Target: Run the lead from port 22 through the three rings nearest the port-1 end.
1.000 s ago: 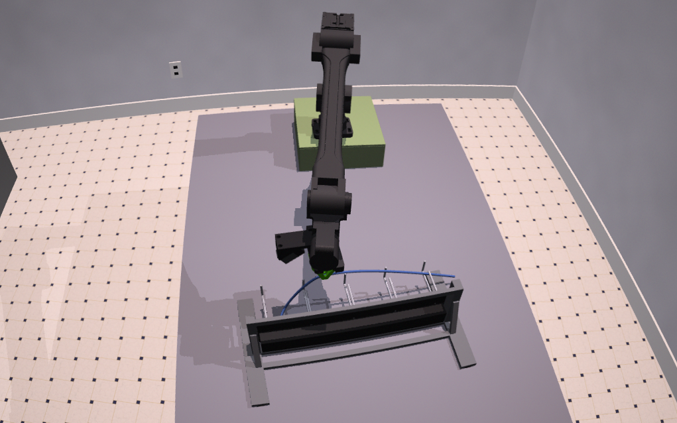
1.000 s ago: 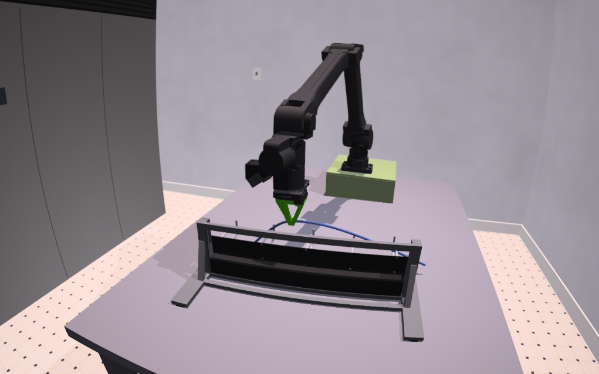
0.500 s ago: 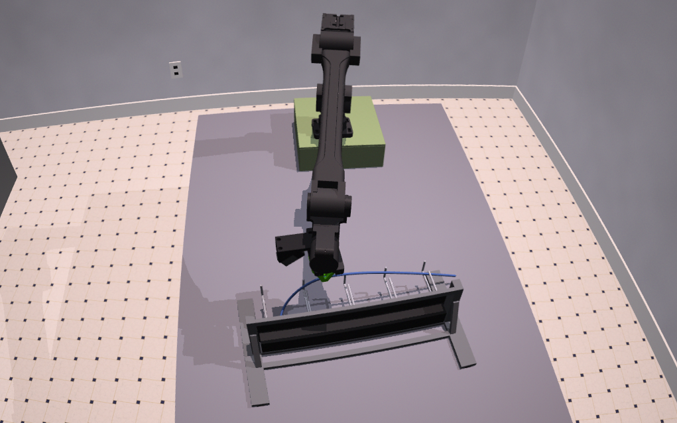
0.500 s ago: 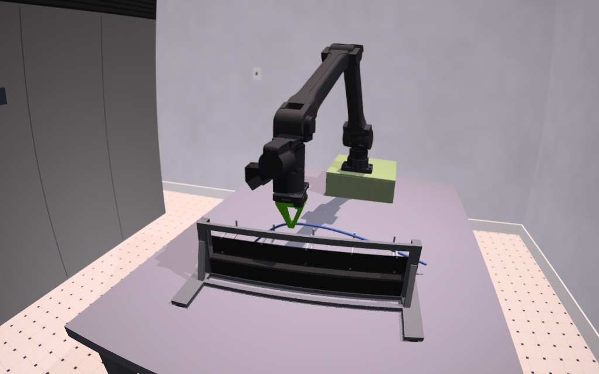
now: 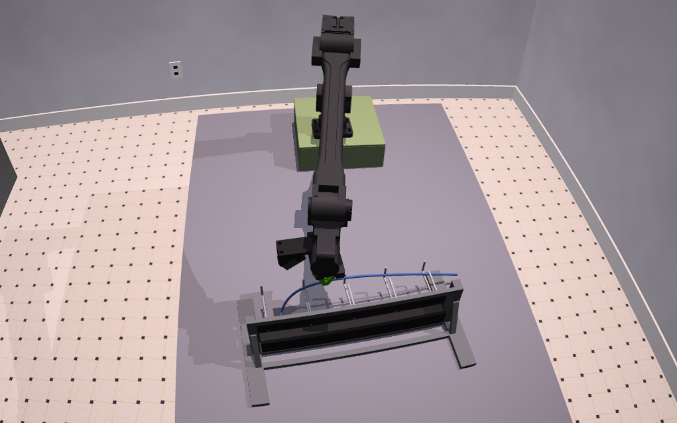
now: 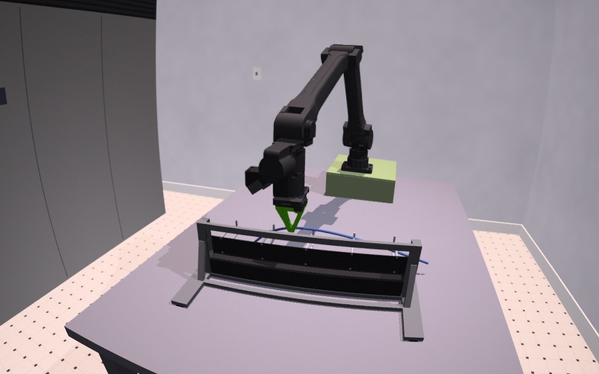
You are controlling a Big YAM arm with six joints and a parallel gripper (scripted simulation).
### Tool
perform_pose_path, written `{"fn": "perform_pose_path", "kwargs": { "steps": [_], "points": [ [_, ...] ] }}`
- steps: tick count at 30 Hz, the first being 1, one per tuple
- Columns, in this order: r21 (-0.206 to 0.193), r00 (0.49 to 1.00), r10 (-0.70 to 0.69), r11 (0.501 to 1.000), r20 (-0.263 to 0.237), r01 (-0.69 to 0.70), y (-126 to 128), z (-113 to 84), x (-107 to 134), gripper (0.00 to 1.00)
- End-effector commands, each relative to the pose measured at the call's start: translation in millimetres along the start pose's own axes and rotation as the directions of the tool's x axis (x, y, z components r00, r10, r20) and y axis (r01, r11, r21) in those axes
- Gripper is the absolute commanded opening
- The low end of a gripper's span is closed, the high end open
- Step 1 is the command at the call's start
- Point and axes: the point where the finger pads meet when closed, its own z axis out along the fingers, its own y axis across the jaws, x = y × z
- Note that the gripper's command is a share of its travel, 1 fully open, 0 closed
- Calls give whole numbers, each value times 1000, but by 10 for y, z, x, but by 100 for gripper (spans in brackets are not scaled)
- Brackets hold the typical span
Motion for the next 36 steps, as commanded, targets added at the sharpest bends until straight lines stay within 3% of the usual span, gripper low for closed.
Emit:
{"fn": "perform_pose_path", "kwargs": {
  "steps": [1, 4, 11, 12, 17, 23, 28, 29, 36],
  "points": [
    [-13, 1000, 2, 1000, 4, -2, 55, 69, 51, 0],
    [-28, 1000, 2, 1000, 7, -1, 75, 20, 50, 0],
    [-13, 1000, 2, 1000, 4, -2, 55, 165, 50, 0],
    [-55, 1000, 2, 998, 14, -2, 107, -71, 34, 0],
    [-13, 1000, 3, 1000, 5, -2, 52, 231, 42, 0],
    [-29, 1000, 2, 1000, 8, -2, 75, 193, 38, 0],
    [-14, 1000, 3, 1000, 5, -3, 52, 303, 38, 0],
    [-38, 1000, 3, 999, 10, -2, 89, 165, 32, 0],
    [-18, 1000, 3, 1000, 6, -3, 59, 316, 36, 0]
  ]
}}
